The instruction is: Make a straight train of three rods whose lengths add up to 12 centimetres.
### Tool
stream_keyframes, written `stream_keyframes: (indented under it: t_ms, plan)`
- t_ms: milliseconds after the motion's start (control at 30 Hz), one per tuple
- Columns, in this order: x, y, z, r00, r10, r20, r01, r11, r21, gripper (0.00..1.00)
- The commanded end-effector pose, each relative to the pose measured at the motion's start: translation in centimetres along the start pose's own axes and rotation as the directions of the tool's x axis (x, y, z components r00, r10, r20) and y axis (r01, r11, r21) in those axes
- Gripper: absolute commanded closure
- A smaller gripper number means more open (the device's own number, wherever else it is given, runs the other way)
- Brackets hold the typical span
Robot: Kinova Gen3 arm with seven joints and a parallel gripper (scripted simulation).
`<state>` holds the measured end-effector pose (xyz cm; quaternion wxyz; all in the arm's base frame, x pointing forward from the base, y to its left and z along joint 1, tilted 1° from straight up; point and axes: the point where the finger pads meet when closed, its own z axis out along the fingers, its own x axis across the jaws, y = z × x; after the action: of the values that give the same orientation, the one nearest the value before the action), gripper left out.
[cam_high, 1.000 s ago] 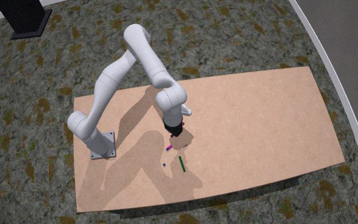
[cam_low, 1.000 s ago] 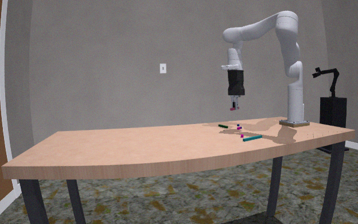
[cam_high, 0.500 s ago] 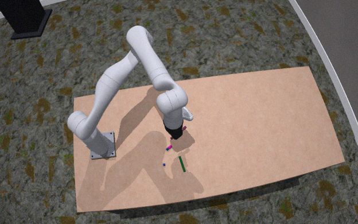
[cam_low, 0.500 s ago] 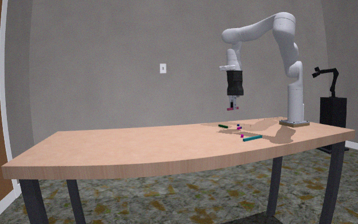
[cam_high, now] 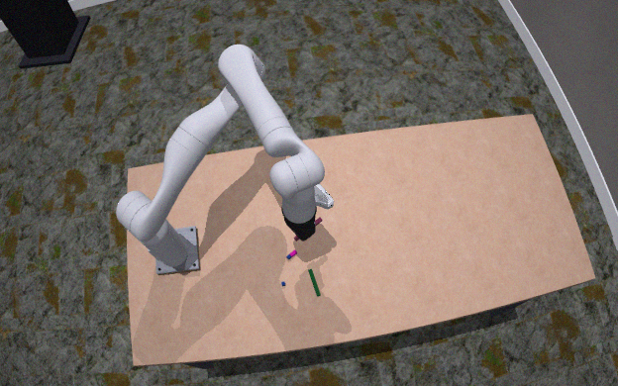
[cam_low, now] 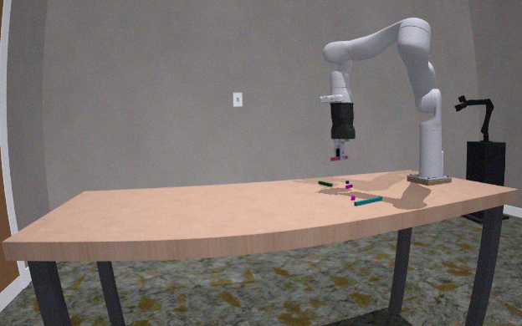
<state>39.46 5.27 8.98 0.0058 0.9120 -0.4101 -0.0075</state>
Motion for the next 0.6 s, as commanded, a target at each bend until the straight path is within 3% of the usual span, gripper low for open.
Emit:
stream_keyframes:
  t_ms: [0,367,567]
  plan:
    - [0.0,0.0,0.0,1.0,0.0,0.0,0.0,1.0,0.001,0.76]
    - [0.0,0.0,2.3,1.0,0.0,0.0,0.0,1.0,0.001,0.76]
    - [0.0,-0.1,4.9,1.0,0.0,0.0,0.0,1.0,0.001,0.76]
